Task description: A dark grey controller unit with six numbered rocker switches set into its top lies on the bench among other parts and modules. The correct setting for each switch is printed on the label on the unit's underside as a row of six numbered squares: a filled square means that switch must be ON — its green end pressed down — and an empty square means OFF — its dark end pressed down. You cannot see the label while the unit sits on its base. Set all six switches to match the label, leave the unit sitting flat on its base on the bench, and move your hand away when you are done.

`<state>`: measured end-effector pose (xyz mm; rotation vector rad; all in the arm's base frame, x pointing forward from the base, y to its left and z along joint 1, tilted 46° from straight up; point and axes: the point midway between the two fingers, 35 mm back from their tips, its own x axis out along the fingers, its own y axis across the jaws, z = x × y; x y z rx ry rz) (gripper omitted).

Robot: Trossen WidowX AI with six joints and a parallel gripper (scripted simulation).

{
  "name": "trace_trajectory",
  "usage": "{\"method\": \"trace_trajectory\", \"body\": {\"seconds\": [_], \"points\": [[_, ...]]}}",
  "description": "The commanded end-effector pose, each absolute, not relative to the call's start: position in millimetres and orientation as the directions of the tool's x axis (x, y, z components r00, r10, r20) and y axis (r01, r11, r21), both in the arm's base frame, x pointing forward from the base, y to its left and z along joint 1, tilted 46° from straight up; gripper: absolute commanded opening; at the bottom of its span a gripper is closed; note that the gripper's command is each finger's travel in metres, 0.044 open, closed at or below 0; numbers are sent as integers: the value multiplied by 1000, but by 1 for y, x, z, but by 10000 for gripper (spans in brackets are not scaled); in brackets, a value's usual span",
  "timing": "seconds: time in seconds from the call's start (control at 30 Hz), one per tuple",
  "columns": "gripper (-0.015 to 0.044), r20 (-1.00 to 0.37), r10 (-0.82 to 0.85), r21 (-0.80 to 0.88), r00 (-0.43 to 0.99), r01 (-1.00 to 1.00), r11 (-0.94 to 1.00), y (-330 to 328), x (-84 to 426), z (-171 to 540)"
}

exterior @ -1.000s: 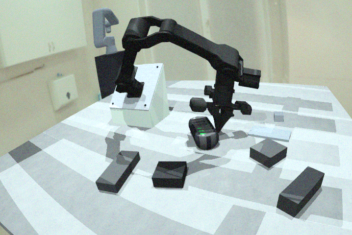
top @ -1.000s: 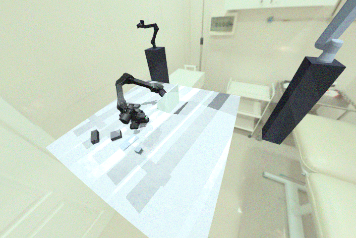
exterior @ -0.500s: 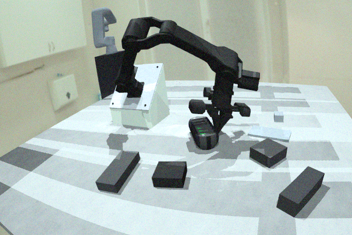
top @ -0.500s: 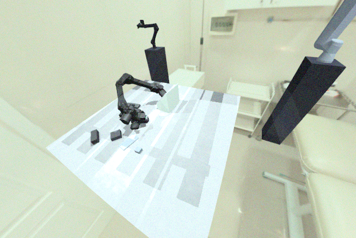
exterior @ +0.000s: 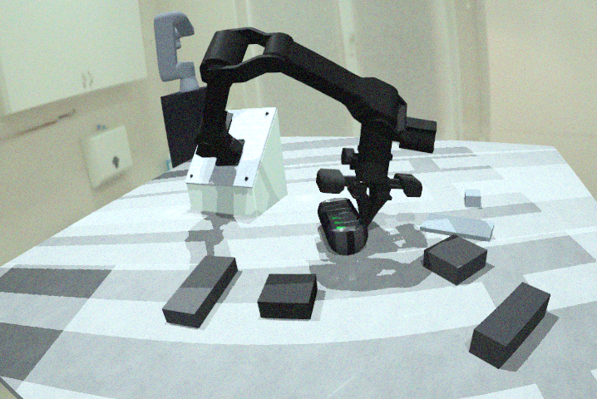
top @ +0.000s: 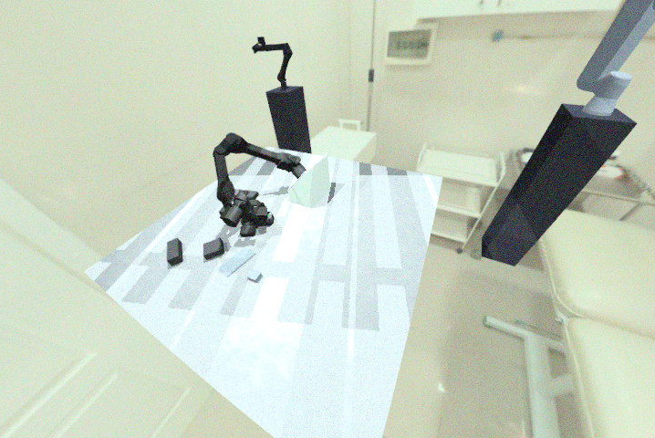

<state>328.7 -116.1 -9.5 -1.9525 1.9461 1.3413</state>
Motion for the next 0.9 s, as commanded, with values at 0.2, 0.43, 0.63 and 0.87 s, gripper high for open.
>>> {"method": "trace_trajectory", "body": {"seconds": [0.2, 0.43, 0.63, 0.87], "points": [[0, -598, -777, 521, -199, -832, -188, -123, 314, -4], [0, -600, -775, 519, -197, -833, -189, -81, 336, 18], [0, -599, -776, 520, -198, -833, -189, -81, 333, 21], [0, -609, -771, 510, -186, -836, -201, -86, 324, 26]]}}
